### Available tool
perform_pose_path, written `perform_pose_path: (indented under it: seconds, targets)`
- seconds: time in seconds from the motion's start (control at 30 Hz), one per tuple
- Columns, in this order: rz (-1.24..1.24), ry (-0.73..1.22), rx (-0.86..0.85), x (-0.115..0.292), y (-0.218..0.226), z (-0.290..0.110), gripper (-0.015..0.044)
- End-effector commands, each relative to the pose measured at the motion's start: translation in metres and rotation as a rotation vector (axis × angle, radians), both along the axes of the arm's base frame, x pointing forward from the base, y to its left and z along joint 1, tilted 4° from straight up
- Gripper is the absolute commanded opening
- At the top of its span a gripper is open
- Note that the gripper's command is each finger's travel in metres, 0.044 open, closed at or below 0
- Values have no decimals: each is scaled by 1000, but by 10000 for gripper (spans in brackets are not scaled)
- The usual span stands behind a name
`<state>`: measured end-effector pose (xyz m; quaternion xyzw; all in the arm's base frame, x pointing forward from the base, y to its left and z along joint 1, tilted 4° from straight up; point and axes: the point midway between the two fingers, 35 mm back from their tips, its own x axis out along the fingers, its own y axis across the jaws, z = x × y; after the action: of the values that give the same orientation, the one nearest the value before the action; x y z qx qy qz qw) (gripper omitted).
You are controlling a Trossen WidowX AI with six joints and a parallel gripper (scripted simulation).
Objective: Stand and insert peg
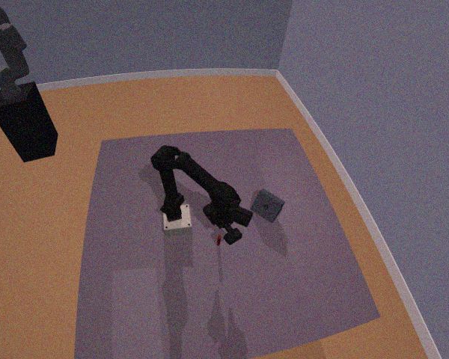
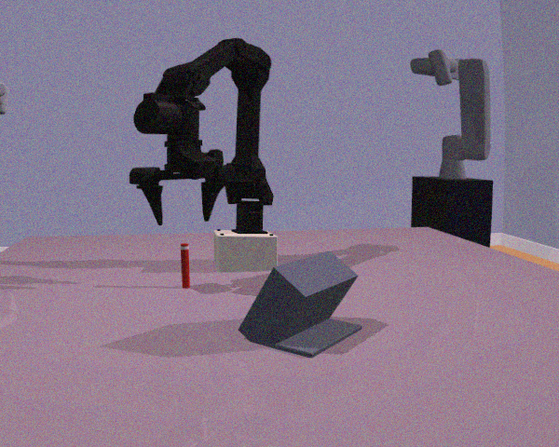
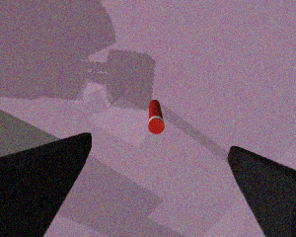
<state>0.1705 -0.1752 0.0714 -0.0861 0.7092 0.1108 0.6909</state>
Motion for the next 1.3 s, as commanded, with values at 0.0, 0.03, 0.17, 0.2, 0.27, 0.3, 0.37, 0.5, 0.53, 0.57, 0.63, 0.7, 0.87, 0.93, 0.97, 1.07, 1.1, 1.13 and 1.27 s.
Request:
perform_pose_path:
  seconds: [0.0, 0.03, 0.17, 0.2, 0.27, 0.3, 0.37, 0.5, 0.53, 0.57, 0.63, 0.7, 0.87, 0.93, 0.97, 1.07, 1.1, 1.13, 1.27]
  targets:
    - [2, 9, 0, -2, 1, -11, 440]
    - [4, 9, 0, -2, 1, -14, 440]
    - [5, 9, 0, -2, 1, -18, 440]
    - [5, 9, 0, -2, 1, -19, 440]
    - [5, 9, 0, -2, 1, -21, 440]
    - [5, 9, 0, -2, 1, -23, 440]
    - [5, 9, 0, -2, 1, -26, 440]
    - [5, 9, 0, -2, 0, -33, 440]
    - [5, 9, 0, -2, 0, -34, 440]
    - [5, 9, 0, -2, 0, -36, 440]
    - [5, 9, 0, -2, 0, -39, 440]
    - [5, 9, 0, -2, 0, -43, 440]
    - [5, 9, 0, -2, 1, -51, 440]
    - [5, 9, 0, -2, 1, -54, 440]
    - [5, 9, 0, -2, 1, -56, 440]
    - [5, 9, 0, -3, 1, -61, 440]
    - [5, 9, 0, -3, 1, -62, 440]
    - [5, 9, 0, -3, 2, -64, 440]
    - [5, 9, 0, -4, 2, -70, 440]
